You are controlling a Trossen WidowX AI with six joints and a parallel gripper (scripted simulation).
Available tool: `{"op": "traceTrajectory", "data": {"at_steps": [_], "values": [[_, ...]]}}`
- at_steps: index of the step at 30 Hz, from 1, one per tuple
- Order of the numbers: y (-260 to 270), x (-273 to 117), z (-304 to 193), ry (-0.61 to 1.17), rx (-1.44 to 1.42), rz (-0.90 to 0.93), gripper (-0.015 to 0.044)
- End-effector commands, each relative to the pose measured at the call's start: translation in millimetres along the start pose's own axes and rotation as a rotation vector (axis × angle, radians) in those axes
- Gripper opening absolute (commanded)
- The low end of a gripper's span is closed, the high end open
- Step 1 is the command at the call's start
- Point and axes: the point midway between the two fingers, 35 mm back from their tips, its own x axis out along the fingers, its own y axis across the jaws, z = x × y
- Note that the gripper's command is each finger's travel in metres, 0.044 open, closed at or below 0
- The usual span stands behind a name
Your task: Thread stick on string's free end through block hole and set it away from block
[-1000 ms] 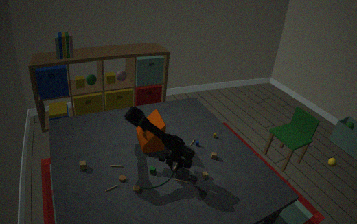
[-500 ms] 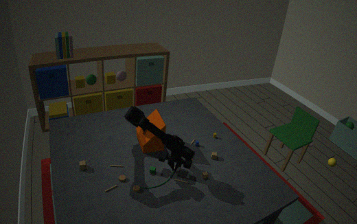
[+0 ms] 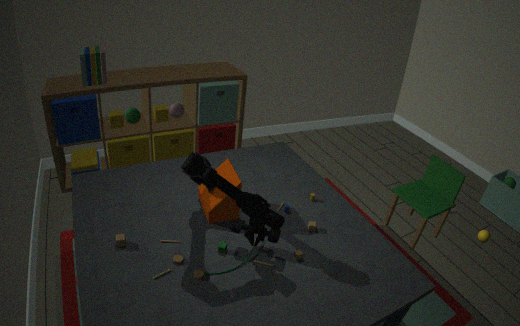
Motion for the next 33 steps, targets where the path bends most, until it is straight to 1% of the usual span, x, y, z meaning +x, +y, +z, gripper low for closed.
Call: {"op": "traceTrajectory", "data": {"at_steps": [1,31,33], "values": [[-1,-6,0,-0.002,0.007,-0.004,0.0000],[0,-45,0,-0.003,0.007,-0.004,0.0000],[0,-41,0,0.000,0.000,-0.001,0.0000]]}}
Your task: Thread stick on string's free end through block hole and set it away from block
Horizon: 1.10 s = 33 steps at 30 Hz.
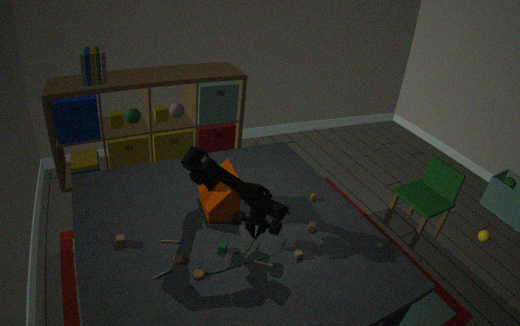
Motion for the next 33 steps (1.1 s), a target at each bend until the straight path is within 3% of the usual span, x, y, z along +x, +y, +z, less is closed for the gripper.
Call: {"op": "traceTrajectory", "data": {"at_steps": [1,10,33], "values": [[0,1,0,0.000,0.000,0.001,0.0000],[0,0,-1,0.000,0.025,-0.001,0.0000],[0,-1,-18,-0.002,0.862,-0.002,0.0000]]}}
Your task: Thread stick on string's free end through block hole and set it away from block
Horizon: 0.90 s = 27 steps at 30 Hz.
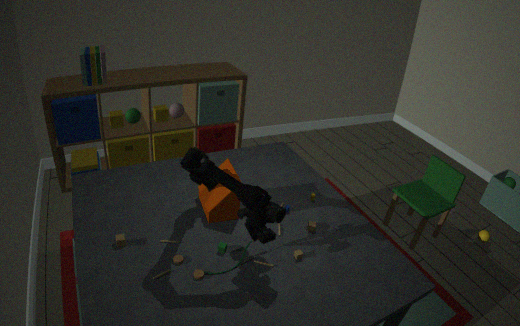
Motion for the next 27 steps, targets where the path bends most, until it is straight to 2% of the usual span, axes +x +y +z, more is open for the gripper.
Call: {"op": "traceTrajectory", "data": {"at_steps": [1,27], "values": [[-3,0,-5,0.003,0.164,0.000,0.0000],[-15,0,-21,0.000,1.120,0.002,0.0000]]}}
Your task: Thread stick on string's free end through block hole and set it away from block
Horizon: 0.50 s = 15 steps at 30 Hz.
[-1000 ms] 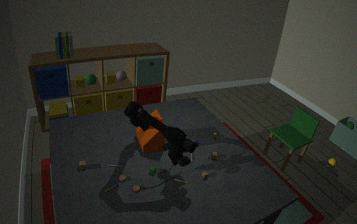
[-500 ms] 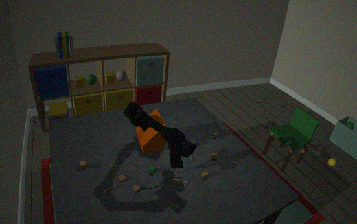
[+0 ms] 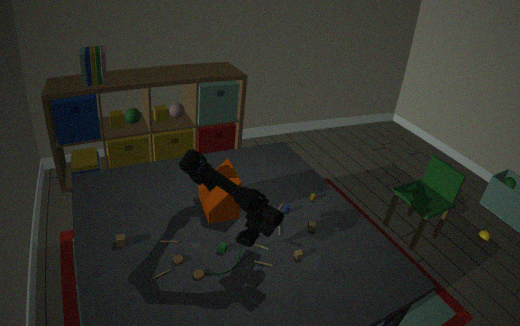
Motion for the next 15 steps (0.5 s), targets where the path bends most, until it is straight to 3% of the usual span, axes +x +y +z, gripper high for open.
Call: {"op": "traceTrajectory", "data": {"at_steps": [1,15], "values": [[-6,0,0,0.002,0.165,-0.002,0.0000],[-17,0,0,0.001,0.679,-0.003,0.0000]]}}
